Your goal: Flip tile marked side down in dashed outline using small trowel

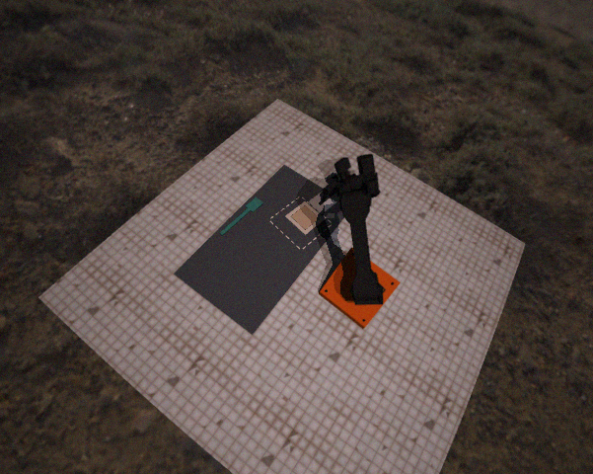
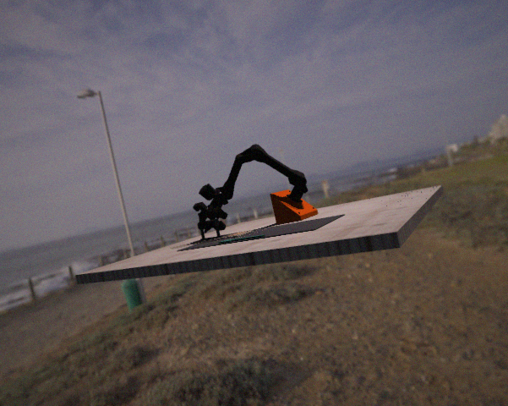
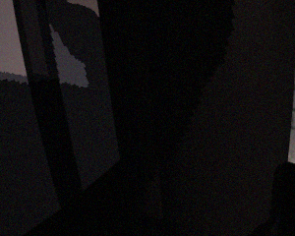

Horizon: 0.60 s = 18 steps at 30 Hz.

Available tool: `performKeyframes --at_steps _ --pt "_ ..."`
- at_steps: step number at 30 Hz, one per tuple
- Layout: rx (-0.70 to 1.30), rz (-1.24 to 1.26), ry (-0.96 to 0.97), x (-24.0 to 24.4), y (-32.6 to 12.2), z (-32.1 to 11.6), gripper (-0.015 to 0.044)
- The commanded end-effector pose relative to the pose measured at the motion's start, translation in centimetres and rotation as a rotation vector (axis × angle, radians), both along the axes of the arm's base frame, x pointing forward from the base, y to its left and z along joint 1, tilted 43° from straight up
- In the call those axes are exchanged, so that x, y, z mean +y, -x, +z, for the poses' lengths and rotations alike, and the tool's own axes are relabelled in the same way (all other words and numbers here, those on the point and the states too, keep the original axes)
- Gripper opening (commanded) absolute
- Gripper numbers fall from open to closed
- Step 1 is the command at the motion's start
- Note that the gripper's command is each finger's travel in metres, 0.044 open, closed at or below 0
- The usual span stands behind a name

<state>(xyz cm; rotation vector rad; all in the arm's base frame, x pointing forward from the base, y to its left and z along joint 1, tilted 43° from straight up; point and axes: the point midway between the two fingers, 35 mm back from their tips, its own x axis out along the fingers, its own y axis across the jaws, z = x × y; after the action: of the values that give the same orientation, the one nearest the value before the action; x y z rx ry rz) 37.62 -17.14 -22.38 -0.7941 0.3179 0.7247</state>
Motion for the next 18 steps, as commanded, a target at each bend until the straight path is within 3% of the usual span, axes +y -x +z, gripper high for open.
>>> performKeyframes --at_steps 1,13,18 --pt "-0.004 -0.002 0.008 0.1 -0.1 0.1 0.0000" --pt "-0.003 -0.002 0.007 1.4 -0.1 1.2 0.0000" --pt "-0.002 -0.002 0.009 -0.2 -0.2 1.4 0.0000"
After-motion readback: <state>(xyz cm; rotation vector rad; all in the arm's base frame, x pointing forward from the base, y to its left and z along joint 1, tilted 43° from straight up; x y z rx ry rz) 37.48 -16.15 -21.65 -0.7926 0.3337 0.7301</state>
